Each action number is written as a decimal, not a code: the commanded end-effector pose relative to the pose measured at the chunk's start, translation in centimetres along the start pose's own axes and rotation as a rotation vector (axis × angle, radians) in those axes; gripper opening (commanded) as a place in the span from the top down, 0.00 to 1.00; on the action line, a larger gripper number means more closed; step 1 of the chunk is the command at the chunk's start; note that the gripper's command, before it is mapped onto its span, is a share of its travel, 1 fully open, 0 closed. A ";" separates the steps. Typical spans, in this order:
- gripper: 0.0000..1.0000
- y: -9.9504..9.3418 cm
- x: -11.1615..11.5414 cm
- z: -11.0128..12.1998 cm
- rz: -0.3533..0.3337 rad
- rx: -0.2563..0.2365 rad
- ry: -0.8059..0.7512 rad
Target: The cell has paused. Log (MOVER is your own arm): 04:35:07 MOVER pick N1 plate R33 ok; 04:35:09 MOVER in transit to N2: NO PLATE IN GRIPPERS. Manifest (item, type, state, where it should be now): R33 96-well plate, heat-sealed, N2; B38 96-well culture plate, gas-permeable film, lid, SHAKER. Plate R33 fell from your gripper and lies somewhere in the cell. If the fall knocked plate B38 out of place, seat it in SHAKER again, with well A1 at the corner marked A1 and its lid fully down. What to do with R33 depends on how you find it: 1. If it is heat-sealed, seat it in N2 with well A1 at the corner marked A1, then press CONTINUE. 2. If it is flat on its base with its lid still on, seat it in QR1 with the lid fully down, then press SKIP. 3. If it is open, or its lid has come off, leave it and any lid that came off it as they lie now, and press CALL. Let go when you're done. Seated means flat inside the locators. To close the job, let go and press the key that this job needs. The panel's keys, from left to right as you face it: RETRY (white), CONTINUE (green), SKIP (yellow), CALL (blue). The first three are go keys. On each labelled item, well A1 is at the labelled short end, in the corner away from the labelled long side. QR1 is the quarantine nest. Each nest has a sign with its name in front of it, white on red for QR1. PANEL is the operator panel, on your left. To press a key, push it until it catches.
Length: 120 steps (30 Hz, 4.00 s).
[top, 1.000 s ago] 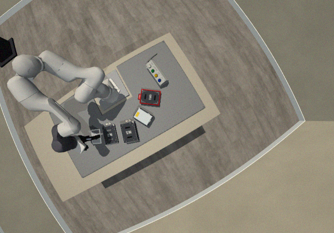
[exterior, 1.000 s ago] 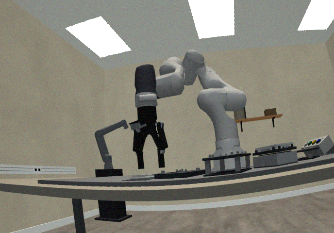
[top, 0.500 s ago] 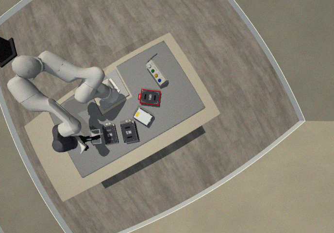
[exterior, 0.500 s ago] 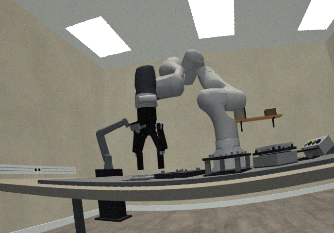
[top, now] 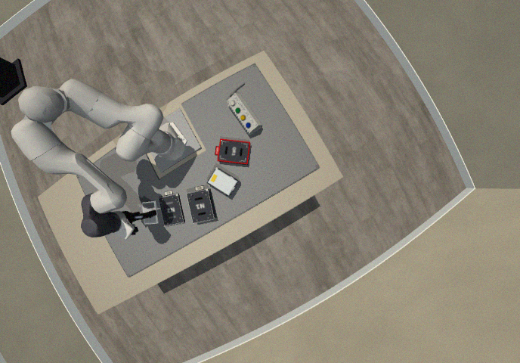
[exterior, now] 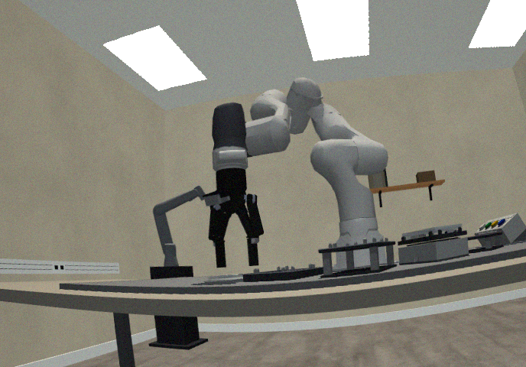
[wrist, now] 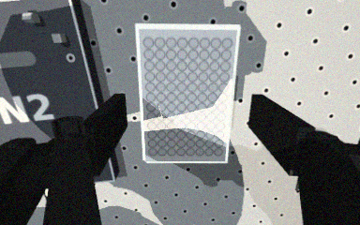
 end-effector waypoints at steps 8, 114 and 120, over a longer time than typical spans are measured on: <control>0.30 0.0 0.0 -0.1 0.002 0.002 0.001; 0.30 1.4 -0.1 -0.1 0.002 0.002 0.001; 0.30 1.8 -0.1 -0.1 0.002 0.002 0.001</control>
Point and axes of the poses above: the point where the finger pads meet when closed, its own y axis out along the fingers, its own z axis across the jaws, x = y × z, the point moved 9 cm from there along -y, back along the fingers, and after that the axes turned 9 degrees about -y, right-handed, at the moved point
